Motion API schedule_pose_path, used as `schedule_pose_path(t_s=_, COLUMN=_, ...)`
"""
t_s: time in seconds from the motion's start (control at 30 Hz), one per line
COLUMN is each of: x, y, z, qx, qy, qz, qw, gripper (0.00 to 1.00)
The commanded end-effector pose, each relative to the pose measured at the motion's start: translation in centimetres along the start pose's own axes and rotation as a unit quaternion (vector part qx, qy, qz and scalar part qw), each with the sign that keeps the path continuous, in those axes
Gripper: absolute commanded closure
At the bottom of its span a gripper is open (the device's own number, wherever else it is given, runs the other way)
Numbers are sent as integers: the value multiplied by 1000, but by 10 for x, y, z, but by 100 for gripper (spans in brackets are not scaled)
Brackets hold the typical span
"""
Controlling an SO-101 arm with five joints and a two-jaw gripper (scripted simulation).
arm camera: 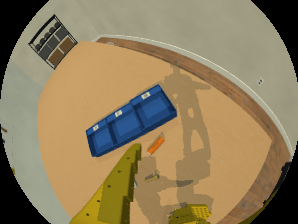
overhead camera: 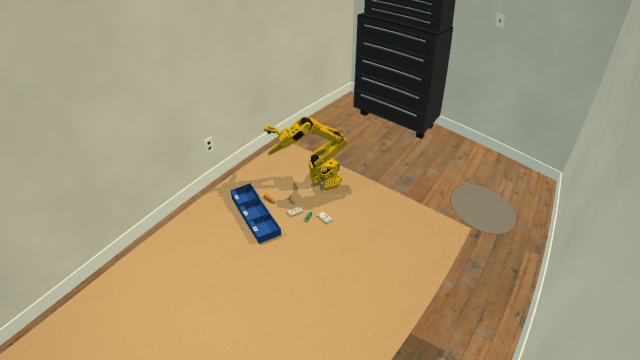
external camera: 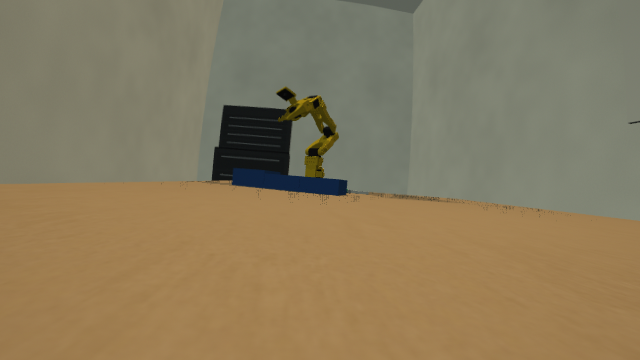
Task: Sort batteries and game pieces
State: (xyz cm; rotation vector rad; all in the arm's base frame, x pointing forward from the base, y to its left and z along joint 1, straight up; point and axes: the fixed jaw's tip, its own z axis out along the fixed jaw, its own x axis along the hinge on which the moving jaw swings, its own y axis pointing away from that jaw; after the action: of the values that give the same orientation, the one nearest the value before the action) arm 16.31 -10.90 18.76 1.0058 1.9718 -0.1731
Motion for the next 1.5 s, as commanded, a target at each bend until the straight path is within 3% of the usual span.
schedule_pose_path(t_s=0.0, x=5, y=2, z=4, qx=-1, qy=20, qz=-25, qw=1000, gripper=0)
schedule_pose_path(t_s=0.13, x=7, y=-1, z=5, qx=3, qy=22, qz=-23, qw=999, gripper=0)
schedule_pose_path(t_s=0.6, x=28, y=-3, z=19, qx=9, qy=87, qz=-95, qw=992, gripper=0)
schedule_pose_path(t_s=1.47, x=47, y=-10, z=32, qx=10, qy=144, qz=-179, qw=973, gripper=0)
